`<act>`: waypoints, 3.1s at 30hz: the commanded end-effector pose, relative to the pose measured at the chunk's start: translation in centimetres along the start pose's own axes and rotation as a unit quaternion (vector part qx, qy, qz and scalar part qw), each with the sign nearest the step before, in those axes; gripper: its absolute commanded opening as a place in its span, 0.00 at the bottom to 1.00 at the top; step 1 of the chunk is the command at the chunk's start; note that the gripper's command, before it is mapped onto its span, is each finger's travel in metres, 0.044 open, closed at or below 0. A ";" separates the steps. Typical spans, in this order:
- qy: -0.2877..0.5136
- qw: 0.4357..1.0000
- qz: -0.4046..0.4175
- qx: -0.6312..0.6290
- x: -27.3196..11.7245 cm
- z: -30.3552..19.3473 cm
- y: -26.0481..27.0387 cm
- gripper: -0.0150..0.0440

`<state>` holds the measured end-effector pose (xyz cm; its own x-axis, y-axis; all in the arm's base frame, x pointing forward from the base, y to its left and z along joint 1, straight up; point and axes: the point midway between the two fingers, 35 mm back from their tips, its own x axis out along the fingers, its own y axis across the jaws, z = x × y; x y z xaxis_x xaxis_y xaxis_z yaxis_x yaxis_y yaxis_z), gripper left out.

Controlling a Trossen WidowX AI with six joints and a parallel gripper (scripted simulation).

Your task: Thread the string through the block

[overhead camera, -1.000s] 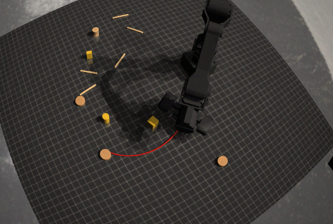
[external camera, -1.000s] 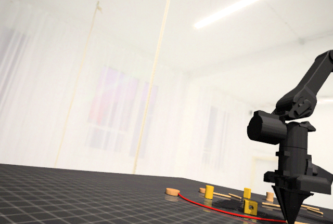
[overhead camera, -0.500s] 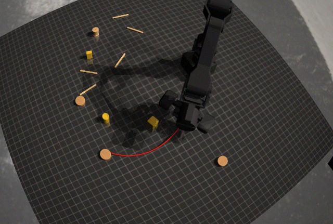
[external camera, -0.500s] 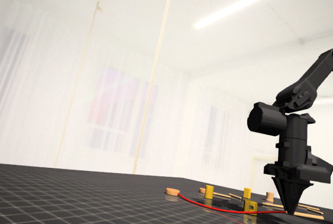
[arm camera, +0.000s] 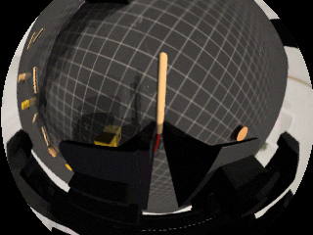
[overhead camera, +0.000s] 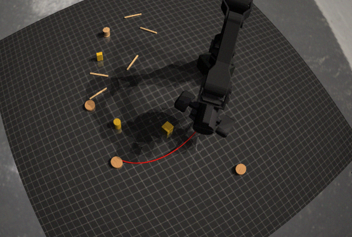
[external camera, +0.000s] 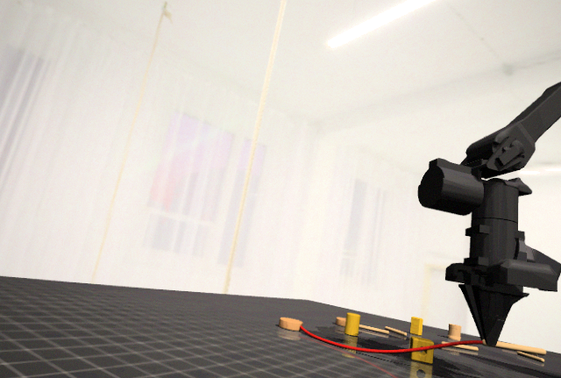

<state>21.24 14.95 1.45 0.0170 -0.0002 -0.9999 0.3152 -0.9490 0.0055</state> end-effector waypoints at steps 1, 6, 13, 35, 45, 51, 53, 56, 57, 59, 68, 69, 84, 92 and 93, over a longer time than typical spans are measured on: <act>0.004 1.000 -0.001 0.000 -0.7 -0.1 0.0 0.25; 0.003 1.000 -0.001 0.000 -1.4 0.0 0.0 0.25; -0.005 1.000 0.001 0.001 -1.4 -0.3 0.1 0.25; -0.045 0.999 0.005 0.001 -3.6 -2.4 0.8 0.25; -0.064 0.998 0.006 0.001 -4.7 -3.2 1.1 0.25; -0.076 0.997 0.006 0.000 -5.3 -3.7 1.4 0.25; -0.079 0.997 0.006 0.000 -5.5 -3.8 1.5 0.25; -0.085 0.996 0.006 0.000 -5.8 -4.0 1.6 0.25; -0.087 0.996 0.006 0.000 -6.0 -4.1 1.6 0.25; -0.091 0.996 0.006 0.000 -6.2 -4.3 1.7 0.25; -0.109 0.994 0.005 0.000 -7.2 -4.9 2.2 0.25; -0.111 0.994 0.004 0.000 -7.3 -4.9 2.2 0.25; -0.140 0.990 0.001 0.000 -8.9 -5.8 3.0 0.25; -0.149 0.989 -0.001 0.004 -9.4 -6.0 3.4 0.25; -0.149 0.989 -0.002 0.010 -9.4 -5.9 3.6 0.25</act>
<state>27.78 13.69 10.93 -0.2555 -0.0914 -0.9625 0.3085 -0.9512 0.0084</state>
